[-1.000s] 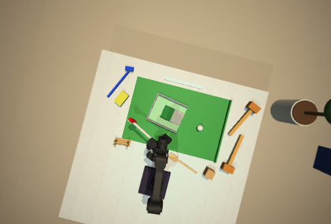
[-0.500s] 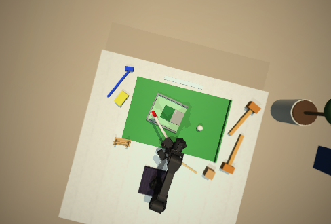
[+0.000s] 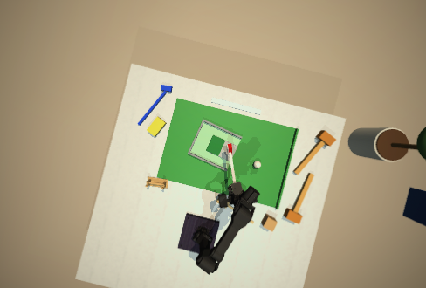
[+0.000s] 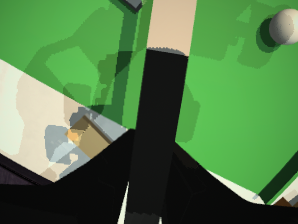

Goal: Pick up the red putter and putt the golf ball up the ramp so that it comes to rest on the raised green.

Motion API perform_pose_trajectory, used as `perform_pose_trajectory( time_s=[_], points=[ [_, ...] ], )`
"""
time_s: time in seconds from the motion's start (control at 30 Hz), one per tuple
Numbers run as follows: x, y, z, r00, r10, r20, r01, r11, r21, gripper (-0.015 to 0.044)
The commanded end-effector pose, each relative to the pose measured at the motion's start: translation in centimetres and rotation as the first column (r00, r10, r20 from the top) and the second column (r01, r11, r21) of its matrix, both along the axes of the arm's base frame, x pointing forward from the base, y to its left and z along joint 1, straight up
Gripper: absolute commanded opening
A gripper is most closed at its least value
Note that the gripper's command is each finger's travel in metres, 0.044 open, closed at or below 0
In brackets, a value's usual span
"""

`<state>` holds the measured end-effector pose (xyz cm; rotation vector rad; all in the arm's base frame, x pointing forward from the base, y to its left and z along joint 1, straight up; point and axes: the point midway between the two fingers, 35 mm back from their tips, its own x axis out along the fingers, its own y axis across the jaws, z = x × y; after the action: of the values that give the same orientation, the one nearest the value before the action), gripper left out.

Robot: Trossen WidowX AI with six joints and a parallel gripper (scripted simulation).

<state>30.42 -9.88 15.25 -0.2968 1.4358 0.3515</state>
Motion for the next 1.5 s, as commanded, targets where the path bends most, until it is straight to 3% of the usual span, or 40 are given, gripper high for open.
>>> perform_pose_trajectory(
  time_s=[0.0, 0.63, 1.47],
  points=[
    [-0.5, -2.4, 0.4, 0.995, -0.102, -0.006, 0.102, 0.995, -0.012, 0.0000],
    [-5.9, -12.3, 0.9, 0.847, -0.528, -0.065, 0.525, 0.849, -0.057, 0.0000],
    [-5.9, -12.4, -3.8, 0.845, -0.532, -0.065, 0.529, 0.847, -0.058, 0.0000]
  ],
)
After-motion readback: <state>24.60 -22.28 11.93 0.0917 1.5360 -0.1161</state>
